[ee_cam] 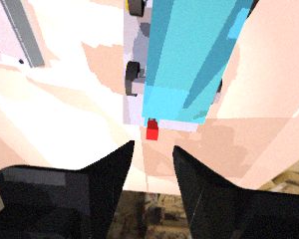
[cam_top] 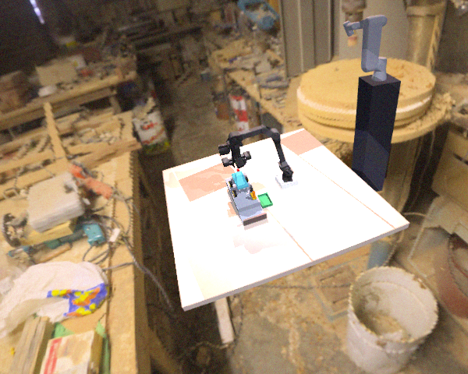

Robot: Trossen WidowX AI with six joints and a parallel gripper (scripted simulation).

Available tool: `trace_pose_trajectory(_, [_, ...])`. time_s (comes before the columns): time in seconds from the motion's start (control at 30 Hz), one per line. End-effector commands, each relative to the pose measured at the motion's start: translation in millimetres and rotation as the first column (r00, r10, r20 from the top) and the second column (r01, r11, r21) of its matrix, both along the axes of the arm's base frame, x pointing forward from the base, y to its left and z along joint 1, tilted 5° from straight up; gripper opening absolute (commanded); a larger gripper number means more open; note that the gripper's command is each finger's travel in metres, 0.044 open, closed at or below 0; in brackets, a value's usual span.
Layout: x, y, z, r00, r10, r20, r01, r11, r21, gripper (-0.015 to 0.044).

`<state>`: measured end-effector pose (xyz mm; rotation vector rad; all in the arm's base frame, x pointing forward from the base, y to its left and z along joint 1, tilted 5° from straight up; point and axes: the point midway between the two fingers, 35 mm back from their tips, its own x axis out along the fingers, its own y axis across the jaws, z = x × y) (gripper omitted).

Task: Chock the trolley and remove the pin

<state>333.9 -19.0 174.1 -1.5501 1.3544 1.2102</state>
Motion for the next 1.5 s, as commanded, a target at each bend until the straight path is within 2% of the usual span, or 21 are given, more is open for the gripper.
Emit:
trace_pose_trajectory(0.0, [0,-2,-5,1.0,0.006,-0.005,-0.006,1.0,-0.006,0.019])
trace_pose_trajectory(1.47, [1,-19,-59,1.0,0.006,-0.005,-0.006,1.0,-0.007,0.019])
